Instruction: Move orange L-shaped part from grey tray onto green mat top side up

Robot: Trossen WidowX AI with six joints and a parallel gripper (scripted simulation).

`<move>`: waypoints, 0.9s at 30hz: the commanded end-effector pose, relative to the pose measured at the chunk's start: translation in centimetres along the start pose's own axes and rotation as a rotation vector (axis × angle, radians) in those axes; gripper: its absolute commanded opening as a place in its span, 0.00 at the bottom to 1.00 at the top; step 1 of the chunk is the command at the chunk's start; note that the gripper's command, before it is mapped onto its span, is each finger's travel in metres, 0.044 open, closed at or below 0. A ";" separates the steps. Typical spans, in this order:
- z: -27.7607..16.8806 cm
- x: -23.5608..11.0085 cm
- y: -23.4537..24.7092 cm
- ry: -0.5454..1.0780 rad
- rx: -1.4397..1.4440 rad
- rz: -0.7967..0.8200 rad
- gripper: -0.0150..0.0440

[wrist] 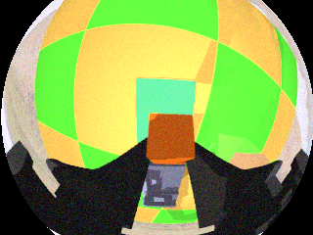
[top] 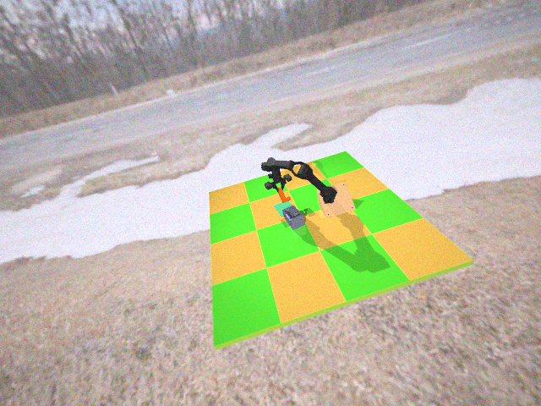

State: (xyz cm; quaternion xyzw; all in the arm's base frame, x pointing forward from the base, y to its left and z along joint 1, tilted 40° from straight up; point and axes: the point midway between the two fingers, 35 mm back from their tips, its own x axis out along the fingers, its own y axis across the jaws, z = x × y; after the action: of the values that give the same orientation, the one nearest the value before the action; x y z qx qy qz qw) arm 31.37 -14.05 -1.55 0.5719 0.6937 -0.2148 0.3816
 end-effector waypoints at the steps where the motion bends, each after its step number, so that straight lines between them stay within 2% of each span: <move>1: -0.1 0.8 0.0 0.005 0.005 0.001 0.25; 27: -0.1 5.0 0.0 0.006 0.004 0.001 0.25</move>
State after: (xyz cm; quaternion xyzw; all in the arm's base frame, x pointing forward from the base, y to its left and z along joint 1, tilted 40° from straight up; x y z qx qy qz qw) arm 31.19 -11.30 -4.87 0.5722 0.6935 -0.2140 0.3819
